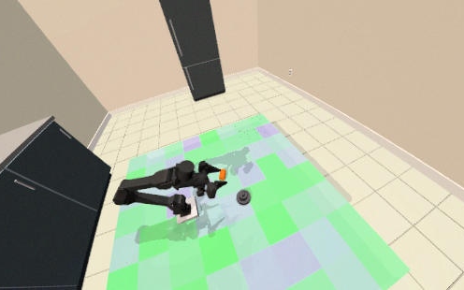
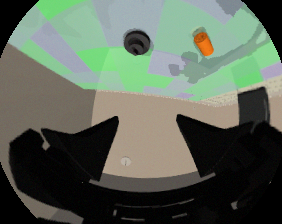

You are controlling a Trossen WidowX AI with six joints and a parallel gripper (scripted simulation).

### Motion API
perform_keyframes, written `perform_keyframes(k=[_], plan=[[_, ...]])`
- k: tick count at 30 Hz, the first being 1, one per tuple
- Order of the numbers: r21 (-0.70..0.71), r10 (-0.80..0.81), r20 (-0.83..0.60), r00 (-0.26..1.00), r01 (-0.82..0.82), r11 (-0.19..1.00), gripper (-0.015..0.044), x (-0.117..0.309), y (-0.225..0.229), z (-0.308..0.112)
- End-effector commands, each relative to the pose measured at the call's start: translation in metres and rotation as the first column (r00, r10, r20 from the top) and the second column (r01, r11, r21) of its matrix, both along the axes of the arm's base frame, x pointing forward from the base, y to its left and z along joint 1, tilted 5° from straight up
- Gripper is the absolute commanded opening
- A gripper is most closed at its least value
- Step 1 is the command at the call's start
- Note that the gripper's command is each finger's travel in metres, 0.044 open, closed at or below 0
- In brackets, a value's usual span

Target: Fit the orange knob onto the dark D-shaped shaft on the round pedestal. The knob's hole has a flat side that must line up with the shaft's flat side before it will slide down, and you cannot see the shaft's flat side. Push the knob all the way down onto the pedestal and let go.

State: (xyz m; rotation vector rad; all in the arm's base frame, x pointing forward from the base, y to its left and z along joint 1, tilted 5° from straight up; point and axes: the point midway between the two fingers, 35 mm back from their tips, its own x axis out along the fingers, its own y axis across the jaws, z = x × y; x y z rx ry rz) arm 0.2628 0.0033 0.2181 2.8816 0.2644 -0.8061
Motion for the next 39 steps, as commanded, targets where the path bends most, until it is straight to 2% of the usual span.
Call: perform_keyframes(k=[1,4,8,12,16,17,21,27,33,39], plan=[[-0.014,0.011,-0.003,1.000,-0.011,1.000,0.0426,0.000,0.001,0.000],[-0.196,0.167,-0.052,0.985,-0.174,0.965,0.0440,0.006,0.010,-0.006],[-0.453,0.424,-0.182,0.887,-0.459,0.764,0.0440,0.015,0.028,-0.018],[-0.607,0.624,-0.356,0.695,-0.680,0.412,0.0440,0.022,0.047,-0.031],[-0.643,0.724,-0.542,0.427,-0.766,-0.029,0.0440,0.026,0.068,-0.046],[-0.634,0.729,-0.585,0.355,-0.761,-0.137,0.0440,0.027,0.074,-0.050],[-0.580,0.713,-0.679,0.176,-0.723,-0.375,0.0440,0.028,0.090,-0.061],[-0.503,0.631,-0.775,-0.043,-0.562,-0.656,0.0440,0.029,0.105,-0.072],[-0.400,0.481,-0.842,-0.246,-0.315,-0.861,0.0440,0.027,0.122,-0.085],[-0.308,0.289,-0.876,-0.387,-0.013,-0.951,0.0440,0.025,0.136,-0.096]])
